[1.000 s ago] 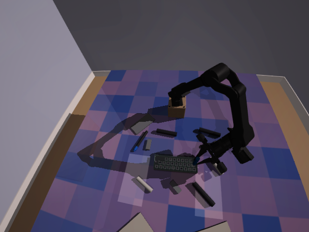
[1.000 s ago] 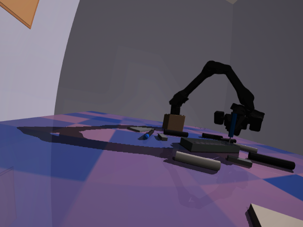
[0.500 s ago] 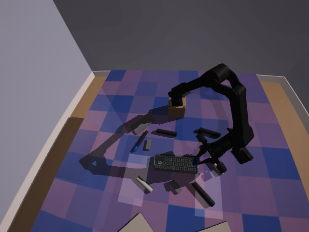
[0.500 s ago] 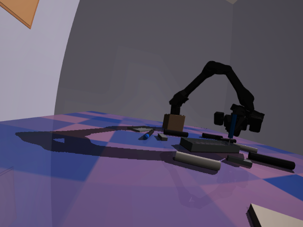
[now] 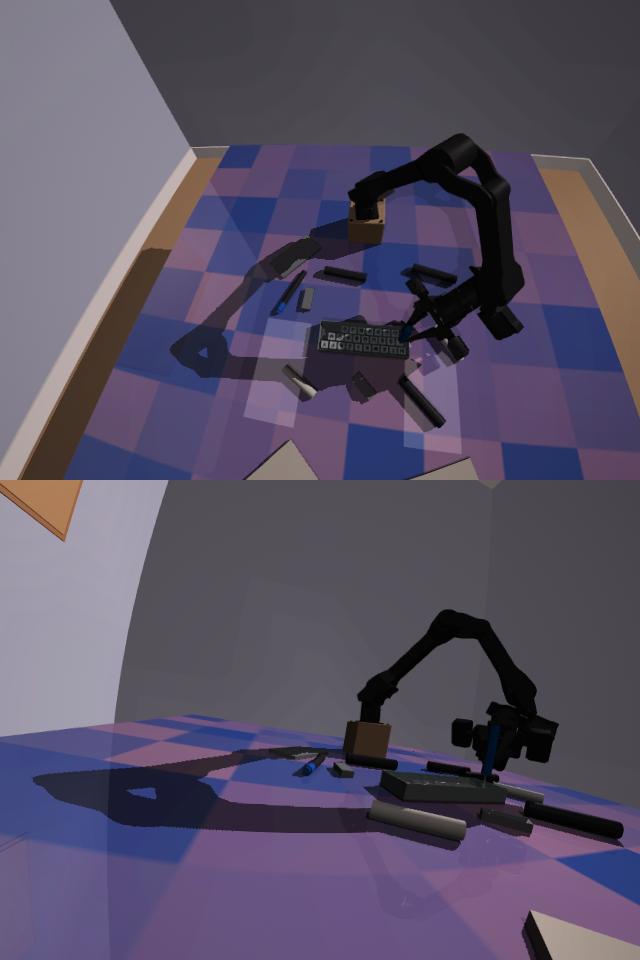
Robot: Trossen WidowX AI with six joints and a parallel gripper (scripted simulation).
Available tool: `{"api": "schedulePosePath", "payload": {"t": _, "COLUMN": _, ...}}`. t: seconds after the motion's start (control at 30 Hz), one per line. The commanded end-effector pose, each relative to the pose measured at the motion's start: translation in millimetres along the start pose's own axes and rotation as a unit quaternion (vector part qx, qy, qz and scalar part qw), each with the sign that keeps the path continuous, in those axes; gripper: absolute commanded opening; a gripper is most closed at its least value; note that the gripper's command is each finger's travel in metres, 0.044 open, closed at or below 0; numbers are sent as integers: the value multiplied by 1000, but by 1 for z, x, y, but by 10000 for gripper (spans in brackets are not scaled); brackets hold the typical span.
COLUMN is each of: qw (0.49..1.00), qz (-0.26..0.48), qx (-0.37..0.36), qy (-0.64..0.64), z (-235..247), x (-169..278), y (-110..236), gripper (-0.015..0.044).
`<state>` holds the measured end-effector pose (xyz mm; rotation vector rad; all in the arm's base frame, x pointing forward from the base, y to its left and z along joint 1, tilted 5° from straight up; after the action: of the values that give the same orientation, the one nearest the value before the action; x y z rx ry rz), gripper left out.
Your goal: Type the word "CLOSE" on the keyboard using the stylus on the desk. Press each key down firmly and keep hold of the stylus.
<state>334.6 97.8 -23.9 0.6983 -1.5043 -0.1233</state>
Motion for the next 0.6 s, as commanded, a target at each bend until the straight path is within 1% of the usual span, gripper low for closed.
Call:
{"api": "schedulePosePath", "payload": {"t": 0.0, "qw": 1000, "qz": 3, "qx": 0, "qy": 4, "z": 1, "x": -3, "y": -2, "gripper": 81}}
{"api": "schedulePosePath", "payload": {"t": 0.43, "qw": 1000, "qz": 3, "qx": 0, "qy": 4, "z": 1, "x": -2, "y": -2, "gripper": 81}}
{"api": "schedulePosePath", "payload": {"t": 0.57, "qw": 1000, "qz": 3, "qx": 0, "qy": 3, "z": 0, "x": 6, "y": 3, "gripper": 81}}
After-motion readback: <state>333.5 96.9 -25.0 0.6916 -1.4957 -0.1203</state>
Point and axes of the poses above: the point midway between the two fingers, 35 mm back from their tips, its own y axis back along the fingers, its own z axis across the jaws, x = y × z, the point moved 1 cm from there along y, back along the fingers, and after that the axes turned 9 degrees about -y, right-handed, at the moved point
